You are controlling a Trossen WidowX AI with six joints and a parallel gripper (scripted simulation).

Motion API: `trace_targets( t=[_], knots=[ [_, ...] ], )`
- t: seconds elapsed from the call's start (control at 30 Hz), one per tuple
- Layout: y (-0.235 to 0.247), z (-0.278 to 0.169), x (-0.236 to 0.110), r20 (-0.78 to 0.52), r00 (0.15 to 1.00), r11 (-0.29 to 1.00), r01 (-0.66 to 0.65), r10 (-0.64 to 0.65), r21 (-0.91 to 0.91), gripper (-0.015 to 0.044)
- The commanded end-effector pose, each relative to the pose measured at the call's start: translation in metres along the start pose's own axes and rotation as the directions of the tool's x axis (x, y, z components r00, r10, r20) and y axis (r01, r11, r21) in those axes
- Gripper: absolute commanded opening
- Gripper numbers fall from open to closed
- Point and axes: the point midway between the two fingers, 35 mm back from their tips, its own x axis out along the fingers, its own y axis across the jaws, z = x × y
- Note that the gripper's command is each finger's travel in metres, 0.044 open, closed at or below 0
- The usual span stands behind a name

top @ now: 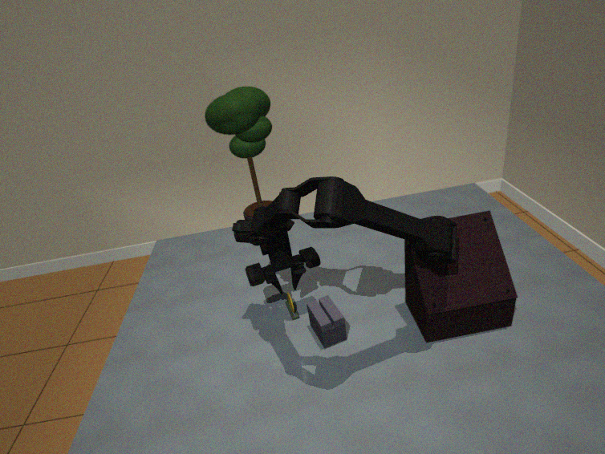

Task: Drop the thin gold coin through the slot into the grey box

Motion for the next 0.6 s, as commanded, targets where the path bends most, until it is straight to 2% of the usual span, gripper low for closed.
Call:
trace_targets(
  t=[0.0, 0.57],
  knots=[
    [0.0, 0.0, 0.005, -0.004, 1.0, 1.0, -0.003, 0.003, 0.007, 0.0161],
    [0.001, 0.0, 0.034, -0.004, 1.0, 1.0, -0.003, 0.003, 0.007, 0.0161]
  ],
)
